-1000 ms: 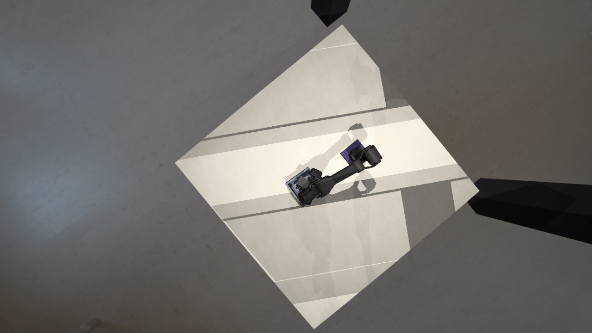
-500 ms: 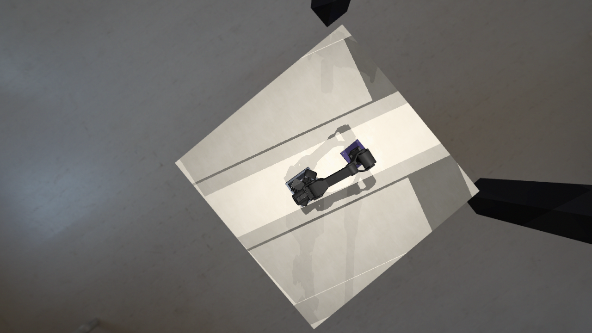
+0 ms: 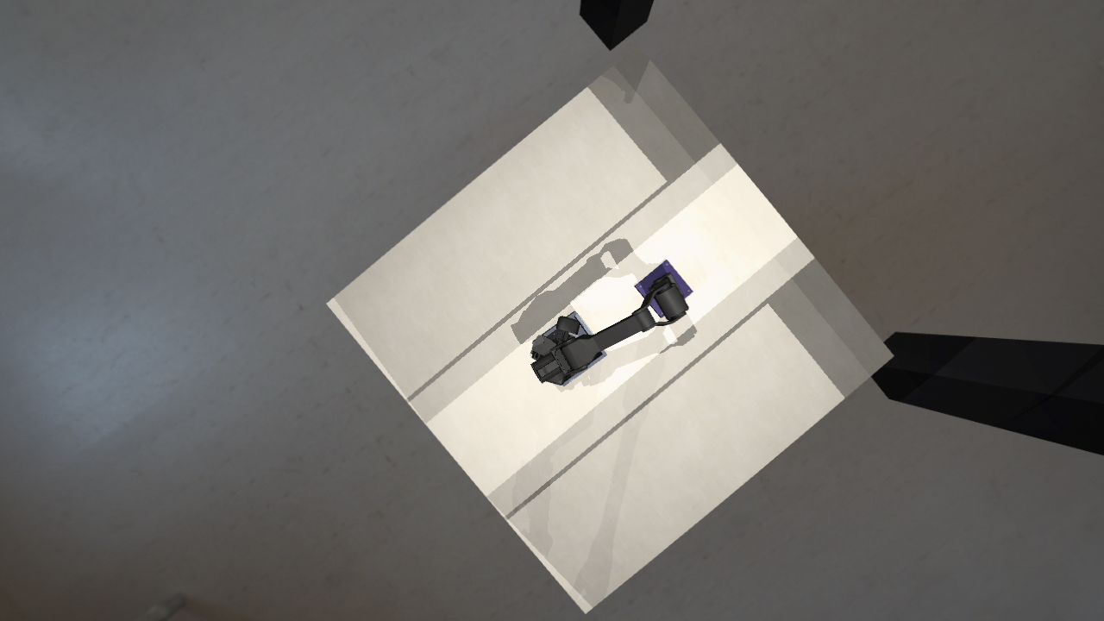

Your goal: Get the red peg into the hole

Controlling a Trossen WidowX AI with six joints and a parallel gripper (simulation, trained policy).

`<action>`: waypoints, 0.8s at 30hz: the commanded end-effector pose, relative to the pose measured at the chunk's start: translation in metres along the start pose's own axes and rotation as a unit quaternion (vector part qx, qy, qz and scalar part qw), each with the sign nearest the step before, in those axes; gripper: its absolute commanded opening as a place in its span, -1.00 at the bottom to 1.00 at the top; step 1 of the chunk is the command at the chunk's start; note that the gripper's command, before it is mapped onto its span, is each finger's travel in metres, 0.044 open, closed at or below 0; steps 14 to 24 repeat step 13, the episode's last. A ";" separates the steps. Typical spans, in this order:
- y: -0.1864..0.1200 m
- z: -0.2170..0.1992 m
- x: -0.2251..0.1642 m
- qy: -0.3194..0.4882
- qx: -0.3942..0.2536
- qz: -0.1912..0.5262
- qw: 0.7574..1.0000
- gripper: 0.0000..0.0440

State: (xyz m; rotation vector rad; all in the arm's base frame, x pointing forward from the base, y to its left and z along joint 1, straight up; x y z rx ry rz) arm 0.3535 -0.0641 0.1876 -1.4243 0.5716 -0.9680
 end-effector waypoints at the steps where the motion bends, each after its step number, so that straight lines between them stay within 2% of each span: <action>1: 0.001 0.000 0.006 -0.004 -0.003 0.004 1.000 -0.41; 13: 0.007 -0.004 0.026 -0.008 -0.017 0.018 1.000 -0.40; 24: 0.007 -0.004 0.026 -0.008 -0.017 0.018 1.000 -0.40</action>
Point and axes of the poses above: the point midway between the two fingers, 35 mm back from their tips, its own y axis out along the fingers, its own z axis across the jaws, x = y × z, the point moved 8 cm from there along -y, back along the fingers, and after that the axes turned 1 degree about y, right-handed, at the moved point
